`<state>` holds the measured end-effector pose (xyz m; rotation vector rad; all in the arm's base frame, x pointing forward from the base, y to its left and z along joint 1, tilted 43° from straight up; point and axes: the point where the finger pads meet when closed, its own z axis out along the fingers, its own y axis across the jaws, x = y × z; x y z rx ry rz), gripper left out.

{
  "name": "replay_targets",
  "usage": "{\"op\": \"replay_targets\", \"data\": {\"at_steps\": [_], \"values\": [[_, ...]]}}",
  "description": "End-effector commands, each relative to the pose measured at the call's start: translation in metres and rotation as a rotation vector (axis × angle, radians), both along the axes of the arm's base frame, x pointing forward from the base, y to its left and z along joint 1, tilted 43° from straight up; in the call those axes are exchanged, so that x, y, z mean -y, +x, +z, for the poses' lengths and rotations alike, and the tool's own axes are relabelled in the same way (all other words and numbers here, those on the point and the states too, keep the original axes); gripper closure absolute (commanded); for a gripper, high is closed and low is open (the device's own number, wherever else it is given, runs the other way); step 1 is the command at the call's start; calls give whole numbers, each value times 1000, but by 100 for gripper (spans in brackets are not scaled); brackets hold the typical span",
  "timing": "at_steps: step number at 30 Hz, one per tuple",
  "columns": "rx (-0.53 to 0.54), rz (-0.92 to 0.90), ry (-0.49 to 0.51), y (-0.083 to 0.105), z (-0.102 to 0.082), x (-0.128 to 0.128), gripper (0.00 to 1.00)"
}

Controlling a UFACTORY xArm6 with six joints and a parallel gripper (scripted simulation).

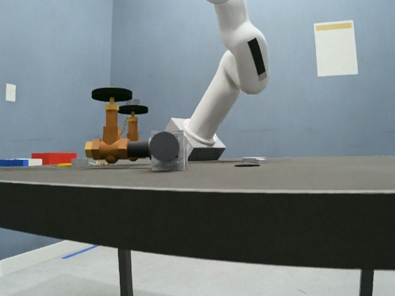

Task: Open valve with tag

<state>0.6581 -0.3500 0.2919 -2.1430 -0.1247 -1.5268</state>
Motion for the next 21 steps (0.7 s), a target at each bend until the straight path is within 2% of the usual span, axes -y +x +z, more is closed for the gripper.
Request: {"op": "replay_targets", "data": {"at_steps": [1, 18, 21], "values": [[2, -3, -3, 0, 2, 2, 0], [0, -2, -2, -1, 2, 1, 0], [-84, 18, 13, -16, -13, -10, 0]]}}
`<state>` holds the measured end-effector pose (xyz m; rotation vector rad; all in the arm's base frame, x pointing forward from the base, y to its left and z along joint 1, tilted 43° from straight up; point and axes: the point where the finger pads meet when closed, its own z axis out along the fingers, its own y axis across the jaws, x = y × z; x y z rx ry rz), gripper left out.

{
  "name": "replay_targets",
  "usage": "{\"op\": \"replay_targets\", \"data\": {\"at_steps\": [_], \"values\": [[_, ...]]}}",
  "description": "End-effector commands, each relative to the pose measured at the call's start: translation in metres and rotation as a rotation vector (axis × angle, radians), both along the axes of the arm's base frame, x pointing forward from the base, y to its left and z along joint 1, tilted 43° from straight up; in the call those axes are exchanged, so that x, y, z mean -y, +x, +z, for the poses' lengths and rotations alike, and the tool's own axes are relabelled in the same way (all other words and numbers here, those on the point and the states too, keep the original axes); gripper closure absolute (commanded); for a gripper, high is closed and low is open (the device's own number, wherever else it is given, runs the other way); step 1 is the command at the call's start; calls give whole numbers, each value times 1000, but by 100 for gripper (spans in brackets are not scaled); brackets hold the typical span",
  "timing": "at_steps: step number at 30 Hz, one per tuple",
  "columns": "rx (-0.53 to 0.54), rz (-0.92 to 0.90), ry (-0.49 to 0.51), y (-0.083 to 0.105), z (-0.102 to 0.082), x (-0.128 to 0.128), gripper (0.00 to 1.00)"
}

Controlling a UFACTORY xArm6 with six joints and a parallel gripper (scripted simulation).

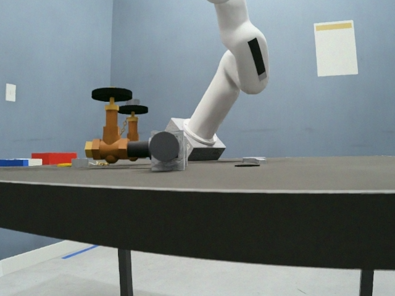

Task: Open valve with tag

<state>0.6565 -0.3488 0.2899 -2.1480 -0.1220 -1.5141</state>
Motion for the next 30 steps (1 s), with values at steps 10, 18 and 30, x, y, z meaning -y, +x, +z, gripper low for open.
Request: {"op": "replay_targets", "data": {"at_steps": [10, 18, 30], "values": [[-396, 77, 65, -88, -64, -54, 0], [-601, 104, 90, -143, -95, -83, 0], [-853, 125, 110, -220, -128, -119, 0]]}}
